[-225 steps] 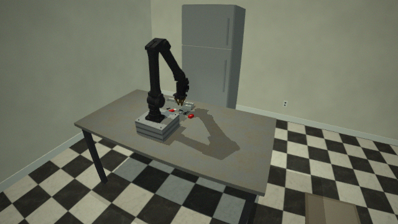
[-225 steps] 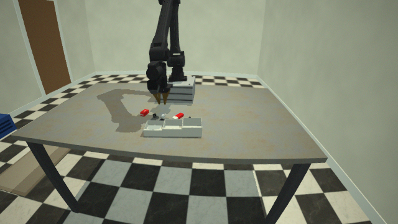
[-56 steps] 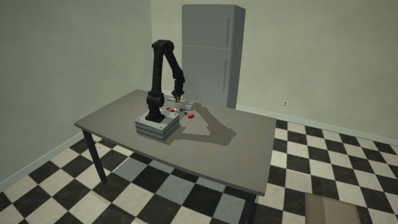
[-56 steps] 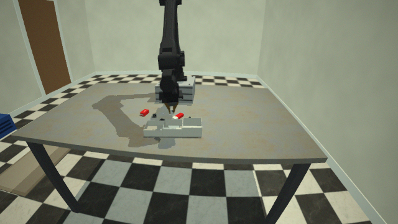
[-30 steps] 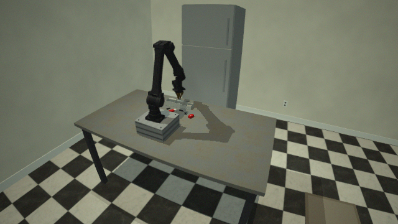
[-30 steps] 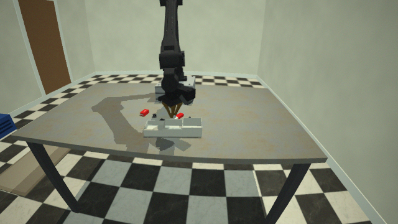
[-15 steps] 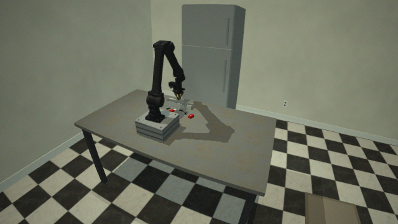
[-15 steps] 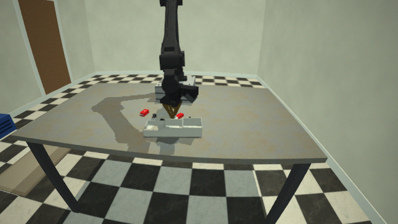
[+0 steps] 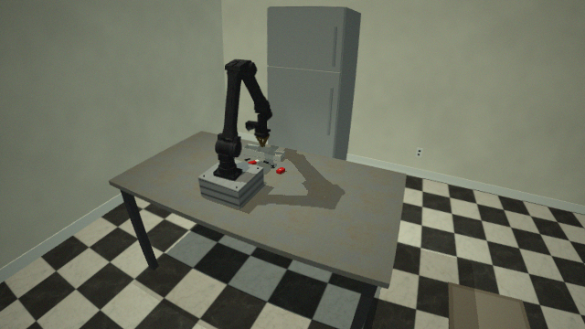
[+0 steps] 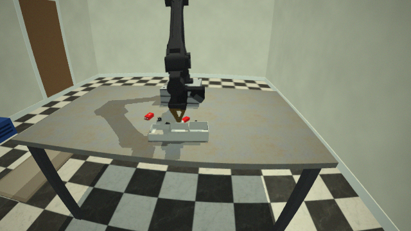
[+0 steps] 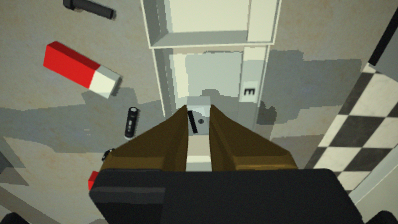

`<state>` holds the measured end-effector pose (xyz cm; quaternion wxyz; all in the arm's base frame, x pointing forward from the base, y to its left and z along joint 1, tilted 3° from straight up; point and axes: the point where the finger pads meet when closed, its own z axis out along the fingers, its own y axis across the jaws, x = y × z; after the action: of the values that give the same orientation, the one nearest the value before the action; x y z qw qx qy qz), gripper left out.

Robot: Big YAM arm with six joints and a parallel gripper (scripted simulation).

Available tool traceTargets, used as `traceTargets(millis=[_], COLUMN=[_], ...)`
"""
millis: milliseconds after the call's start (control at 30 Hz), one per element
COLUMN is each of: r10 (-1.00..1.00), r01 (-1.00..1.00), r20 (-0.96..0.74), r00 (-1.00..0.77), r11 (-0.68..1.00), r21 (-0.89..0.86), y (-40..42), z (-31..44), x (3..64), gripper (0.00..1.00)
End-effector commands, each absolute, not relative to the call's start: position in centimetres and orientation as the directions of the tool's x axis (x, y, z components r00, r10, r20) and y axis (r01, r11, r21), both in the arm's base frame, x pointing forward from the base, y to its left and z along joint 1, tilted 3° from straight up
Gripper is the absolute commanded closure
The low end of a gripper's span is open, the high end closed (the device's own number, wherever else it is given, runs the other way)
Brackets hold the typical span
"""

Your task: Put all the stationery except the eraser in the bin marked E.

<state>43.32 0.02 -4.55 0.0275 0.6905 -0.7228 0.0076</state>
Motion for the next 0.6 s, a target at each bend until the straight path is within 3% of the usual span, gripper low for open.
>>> traceTargets(millis=[0,567], r10=[-0.999,-0.999], r01=[-1.000,-1.000], r20=[0.041,0.041], r00=[0.007,0.003], r11=[-0.007,-0.003], r21=[0.013,0.013], y=[0.29,0.11], z=[-4.62,-5.52], x=[44.01,43.96], gripper=[0.91,0.91])
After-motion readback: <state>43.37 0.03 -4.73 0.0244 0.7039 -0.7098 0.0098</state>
